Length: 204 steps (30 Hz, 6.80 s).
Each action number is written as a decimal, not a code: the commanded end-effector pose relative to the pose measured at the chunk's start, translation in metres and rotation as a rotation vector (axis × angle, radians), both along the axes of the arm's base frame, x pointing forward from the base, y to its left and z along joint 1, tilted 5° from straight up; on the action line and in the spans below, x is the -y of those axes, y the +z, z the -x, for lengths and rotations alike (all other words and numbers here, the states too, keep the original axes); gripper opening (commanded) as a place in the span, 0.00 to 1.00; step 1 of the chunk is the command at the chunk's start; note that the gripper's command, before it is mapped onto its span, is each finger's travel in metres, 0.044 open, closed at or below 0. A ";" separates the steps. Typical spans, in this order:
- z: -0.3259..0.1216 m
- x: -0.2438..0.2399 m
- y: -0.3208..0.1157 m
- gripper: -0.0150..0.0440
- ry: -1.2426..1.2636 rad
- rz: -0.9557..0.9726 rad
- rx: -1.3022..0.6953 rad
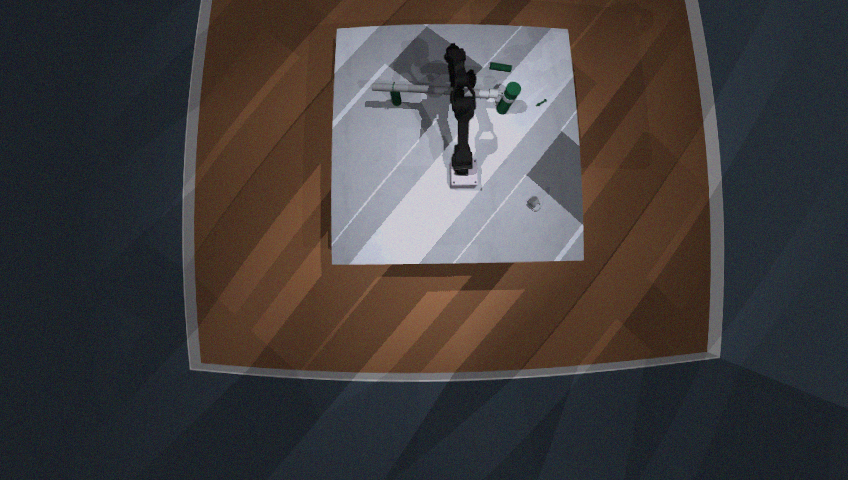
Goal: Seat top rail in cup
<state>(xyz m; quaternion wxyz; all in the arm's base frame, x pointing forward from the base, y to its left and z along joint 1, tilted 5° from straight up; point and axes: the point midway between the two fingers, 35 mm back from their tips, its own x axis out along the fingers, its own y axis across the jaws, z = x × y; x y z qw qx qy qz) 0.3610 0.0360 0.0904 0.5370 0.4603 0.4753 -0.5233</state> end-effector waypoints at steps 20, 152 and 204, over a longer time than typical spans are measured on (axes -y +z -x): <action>0.000 0.001 0.000 0.25 0.001 -0.002 -0.002; 0.000 0.003 0.002 0.25 0.007 -0.038 -0.030; -0.001 0.001 0.001 0.25 0.006 -0.046 -0.038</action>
